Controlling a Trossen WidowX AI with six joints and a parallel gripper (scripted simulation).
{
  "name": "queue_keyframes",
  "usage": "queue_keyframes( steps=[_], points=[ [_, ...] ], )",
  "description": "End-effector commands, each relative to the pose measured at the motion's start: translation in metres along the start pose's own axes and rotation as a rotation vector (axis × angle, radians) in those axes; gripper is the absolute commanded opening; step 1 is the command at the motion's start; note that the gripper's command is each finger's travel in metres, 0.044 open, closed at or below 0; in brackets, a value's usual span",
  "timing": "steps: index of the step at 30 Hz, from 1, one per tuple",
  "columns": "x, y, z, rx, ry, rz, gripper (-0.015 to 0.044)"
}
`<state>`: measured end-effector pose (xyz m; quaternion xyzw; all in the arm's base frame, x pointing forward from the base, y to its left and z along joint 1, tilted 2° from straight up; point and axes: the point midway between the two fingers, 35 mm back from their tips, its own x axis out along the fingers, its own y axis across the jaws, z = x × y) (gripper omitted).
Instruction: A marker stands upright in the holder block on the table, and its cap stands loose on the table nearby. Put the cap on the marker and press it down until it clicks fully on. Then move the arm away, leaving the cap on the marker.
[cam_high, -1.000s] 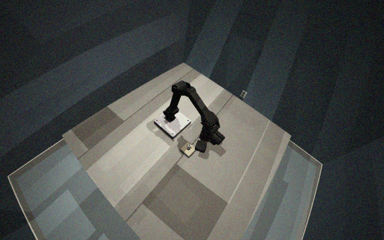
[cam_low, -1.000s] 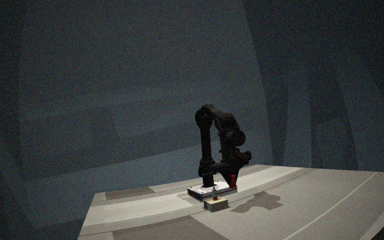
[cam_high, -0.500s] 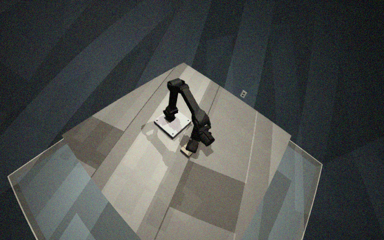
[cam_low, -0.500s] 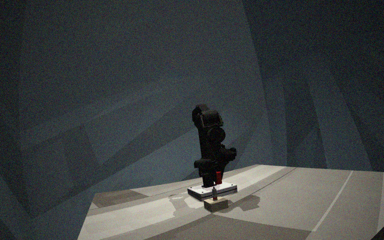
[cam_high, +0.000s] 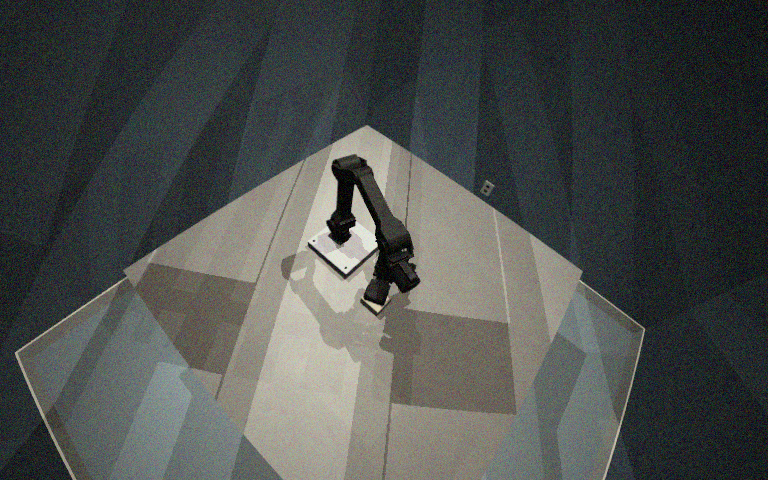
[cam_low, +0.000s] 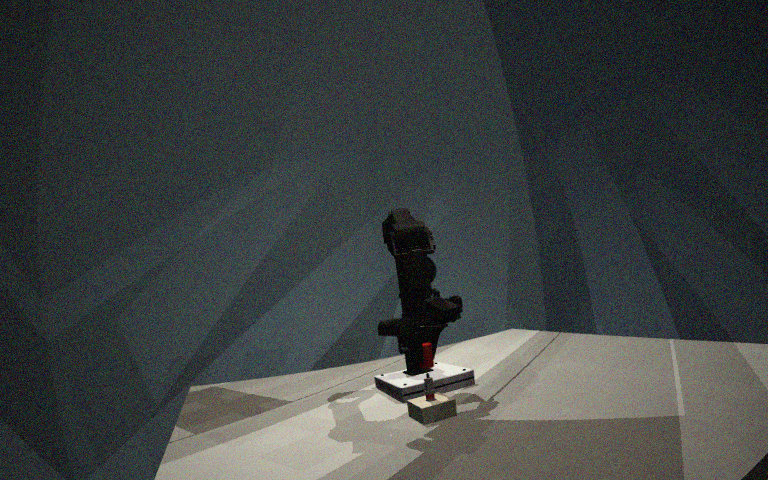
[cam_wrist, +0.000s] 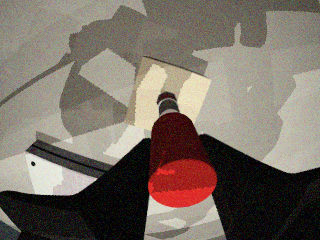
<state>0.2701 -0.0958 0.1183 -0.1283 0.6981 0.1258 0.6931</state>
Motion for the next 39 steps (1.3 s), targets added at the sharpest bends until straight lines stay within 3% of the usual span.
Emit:
queue_keyframes(
  steps=[1, 35, 39],
  points=[
    [0.004, 0.0, -0.001, -0.003, 0.004, -0.001, 0.0],
    [0.053, 0.0, -0.001, -0.003, 0.004, -0.001, 0.0],
    [0.052, 0.0, -0.001, -0.001, 0.003, 0.001, 0.0105]
  ],
)
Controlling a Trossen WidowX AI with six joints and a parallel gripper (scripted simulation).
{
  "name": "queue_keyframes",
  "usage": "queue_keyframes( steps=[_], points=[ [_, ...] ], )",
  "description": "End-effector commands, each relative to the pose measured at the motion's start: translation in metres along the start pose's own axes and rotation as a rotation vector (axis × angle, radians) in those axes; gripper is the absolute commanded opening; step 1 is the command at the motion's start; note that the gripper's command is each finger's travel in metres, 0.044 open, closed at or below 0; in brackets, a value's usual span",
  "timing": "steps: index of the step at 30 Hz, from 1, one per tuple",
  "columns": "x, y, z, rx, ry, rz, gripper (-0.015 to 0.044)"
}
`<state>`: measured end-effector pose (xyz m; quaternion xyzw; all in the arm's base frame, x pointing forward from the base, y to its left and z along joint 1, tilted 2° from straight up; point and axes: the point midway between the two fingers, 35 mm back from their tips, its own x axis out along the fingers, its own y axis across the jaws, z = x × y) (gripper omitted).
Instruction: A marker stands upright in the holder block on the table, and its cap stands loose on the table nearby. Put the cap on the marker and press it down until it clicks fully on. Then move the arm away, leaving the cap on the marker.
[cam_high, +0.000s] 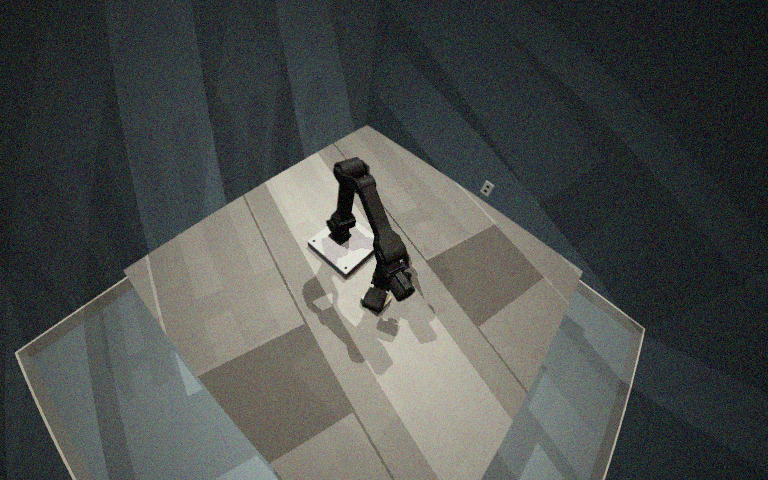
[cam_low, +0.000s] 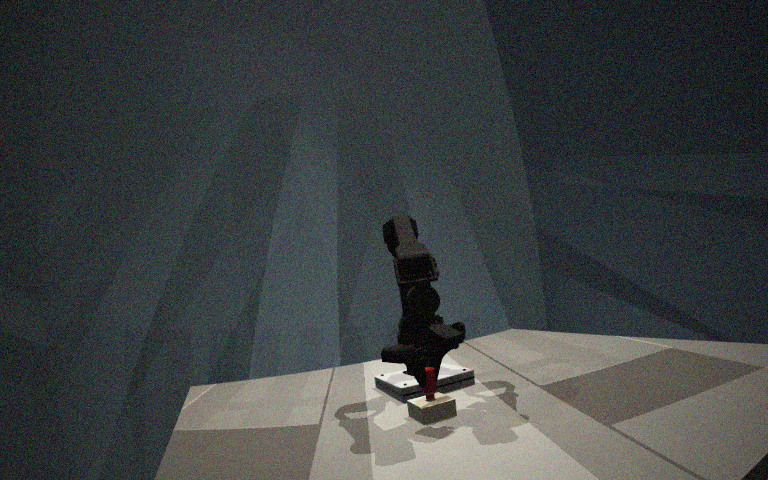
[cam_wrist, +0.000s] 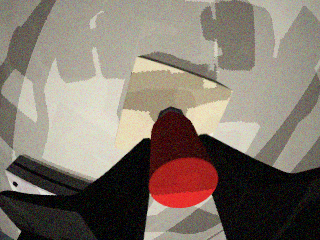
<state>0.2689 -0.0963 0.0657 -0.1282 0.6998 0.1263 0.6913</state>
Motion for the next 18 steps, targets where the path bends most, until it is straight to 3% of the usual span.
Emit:
queue_keyframes(
  steps=[1, 13, 15, 18],
  points=[
    [0.0, 0.0, 0.0, 0.0, -0.001, -0.001, 0.0131],
    [0.0, 0.0, 0.0, 0.0, -0.001, -0.001, 0.044],
    [-0.01, -0.001, 0.001, 0.0, -0.001, 0.0, 0.044],
    [-0.053, -0.001, 0.002, 0.0, -0.001, 0.0, 0.044]
  ],
)
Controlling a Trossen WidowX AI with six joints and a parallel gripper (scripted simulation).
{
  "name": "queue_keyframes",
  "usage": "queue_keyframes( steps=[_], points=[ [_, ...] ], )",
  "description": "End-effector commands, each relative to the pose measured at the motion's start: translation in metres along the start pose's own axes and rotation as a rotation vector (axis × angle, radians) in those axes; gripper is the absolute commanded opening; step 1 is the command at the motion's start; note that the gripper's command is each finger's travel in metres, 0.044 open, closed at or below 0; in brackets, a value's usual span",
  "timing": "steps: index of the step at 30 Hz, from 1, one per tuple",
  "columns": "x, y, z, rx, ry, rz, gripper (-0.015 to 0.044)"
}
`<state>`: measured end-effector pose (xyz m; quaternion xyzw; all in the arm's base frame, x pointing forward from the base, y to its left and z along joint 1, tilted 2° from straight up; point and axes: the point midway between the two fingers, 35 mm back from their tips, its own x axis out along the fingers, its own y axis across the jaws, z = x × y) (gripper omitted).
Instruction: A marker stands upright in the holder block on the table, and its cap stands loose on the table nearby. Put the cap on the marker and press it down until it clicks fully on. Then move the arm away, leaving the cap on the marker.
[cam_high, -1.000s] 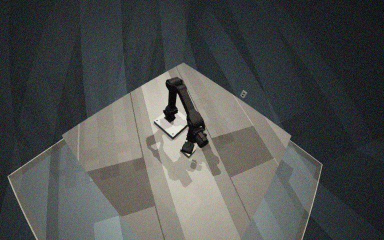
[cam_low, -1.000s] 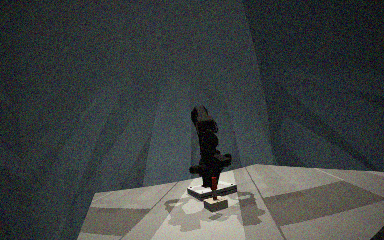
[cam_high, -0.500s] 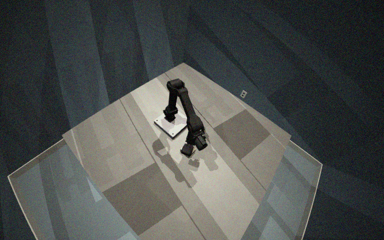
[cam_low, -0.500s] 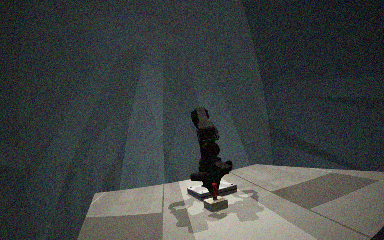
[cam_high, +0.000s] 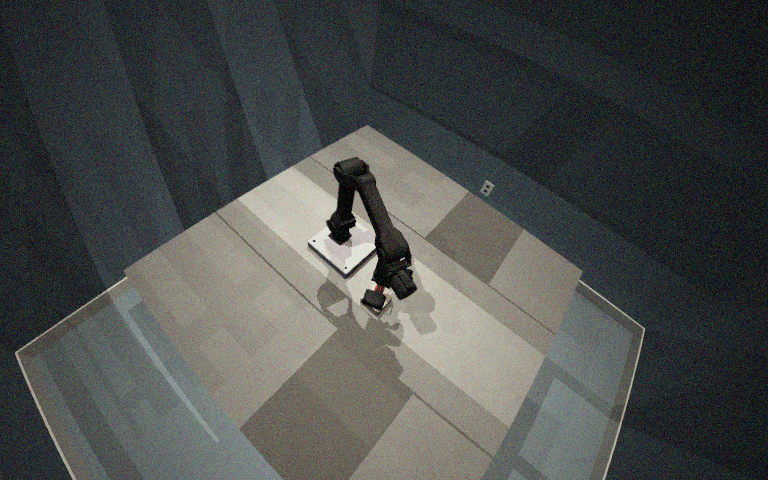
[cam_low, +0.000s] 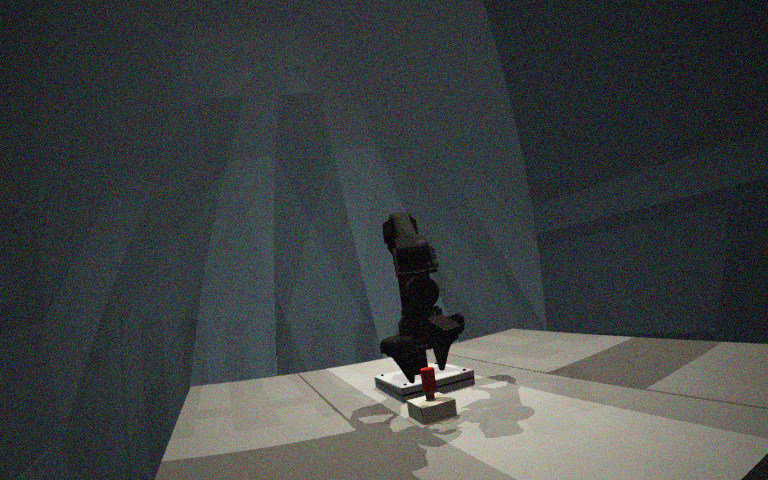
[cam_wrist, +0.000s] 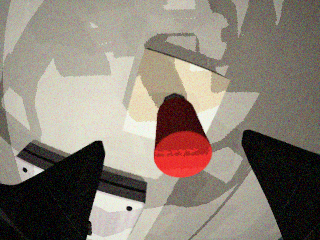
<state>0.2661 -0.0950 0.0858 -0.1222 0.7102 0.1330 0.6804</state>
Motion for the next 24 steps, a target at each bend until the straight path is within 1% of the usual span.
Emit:
queue_keyframes(
  steps=[1, 2, 5, 7, 11, 21, 22, 24],
  points=[
    [-0.045, -0.002, 0.002, 0.001, -0.027, -0.023, 0.044],
    [-0.053, -0.001, 0.001, 0.001, -0.027, -0.023, 0.044],
    [-0.055, -0.001, 0.001, 0.001, -0.027, -0.023, 0.044],
    [-0.054, -0.001, 0.001, 0.063, -0.028, -0.022, 0.0387],
    [-0.047, 0.0, 0.001, 0.362, -0.031, -0.02, 0.0282],
    [-0.047, 0.0, 0.001, 0.378, -0.032, -0.02, 0.002],
    [-0.047, 0.0, 0.001, 0.378, -0.032, -0.02, 0.0],
    [-0.047, 0.0, 0.001, 0.378, -0.032, -0.02, 0.0]
  ],
)
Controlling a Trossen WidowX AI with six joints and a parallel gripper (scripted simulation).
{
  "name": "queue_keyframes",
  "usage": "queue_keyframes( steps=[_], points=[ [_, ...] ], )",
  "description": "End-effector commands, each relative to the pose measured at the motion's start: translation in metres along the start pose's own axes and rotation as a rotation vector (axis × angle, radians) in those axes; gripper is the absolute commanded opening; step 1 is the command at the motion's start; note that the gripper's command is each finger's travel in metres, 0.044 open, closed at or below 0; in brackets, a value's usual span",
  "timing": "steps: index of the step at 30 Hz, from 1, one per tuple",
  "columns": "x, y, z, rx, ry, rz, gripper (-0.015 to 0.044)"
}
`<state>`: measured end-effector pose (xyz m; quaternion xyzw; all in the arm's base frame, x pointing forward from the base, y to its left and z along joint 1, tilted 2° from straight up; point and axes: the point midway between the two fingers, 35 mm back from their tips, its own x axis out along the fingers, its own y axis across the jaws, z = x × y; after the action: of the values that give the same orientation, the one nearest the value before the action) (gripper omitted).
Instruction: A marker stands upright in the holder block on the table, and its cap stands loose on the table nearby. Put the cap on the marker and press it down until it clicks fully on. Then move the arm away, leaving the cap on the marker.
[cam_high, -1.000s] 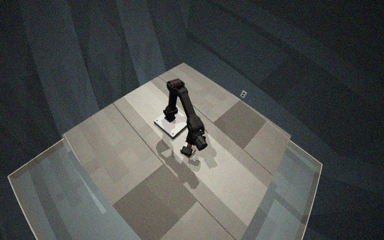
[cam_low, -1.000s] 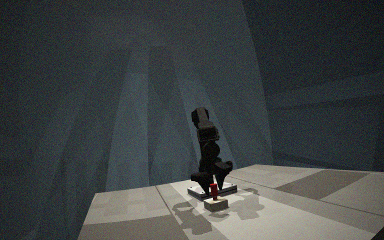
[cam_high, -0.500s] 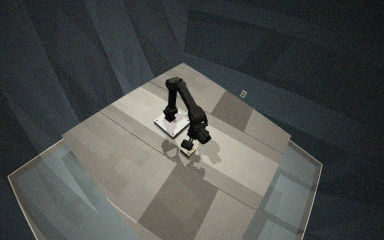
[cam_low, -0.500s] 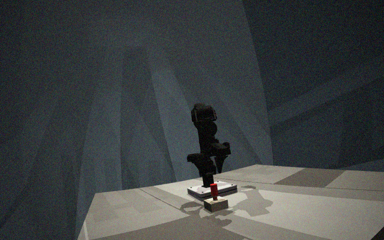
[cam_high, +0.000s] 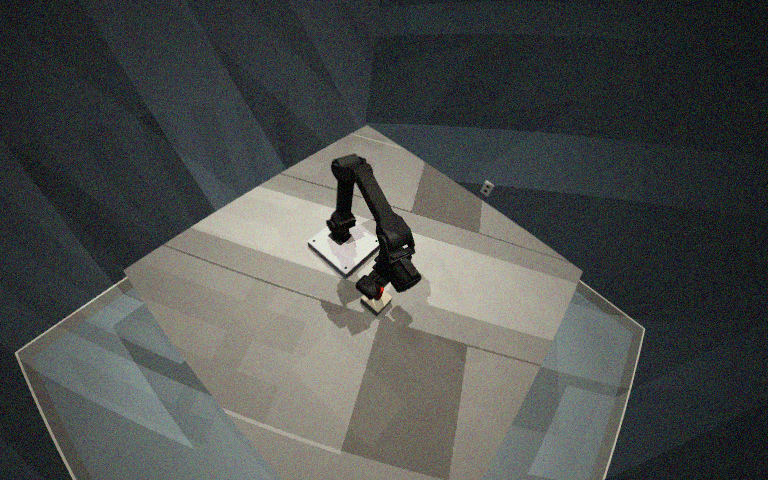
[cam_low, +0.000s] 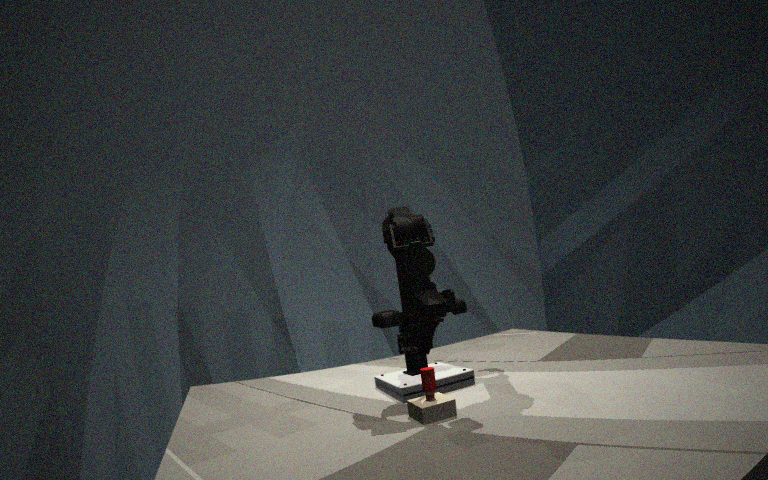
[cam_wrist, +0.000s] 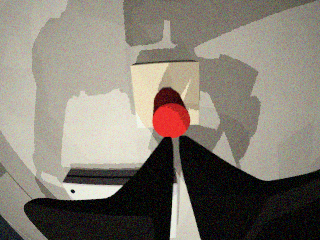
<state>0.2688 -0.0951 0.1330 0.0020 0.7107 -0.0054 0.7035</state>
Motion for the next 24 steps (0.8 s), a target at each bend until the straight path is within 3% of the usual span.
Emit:
queue_keyframes(
  steps=[1, 24],
  points=[
    [0.0, 0.0, 0.0, 0.004, 0.0, -0.002, 0.0],
    [0.025, 0.0, 0.0, 0.004, 0.0, -0.002, 0.0]
  ],
)
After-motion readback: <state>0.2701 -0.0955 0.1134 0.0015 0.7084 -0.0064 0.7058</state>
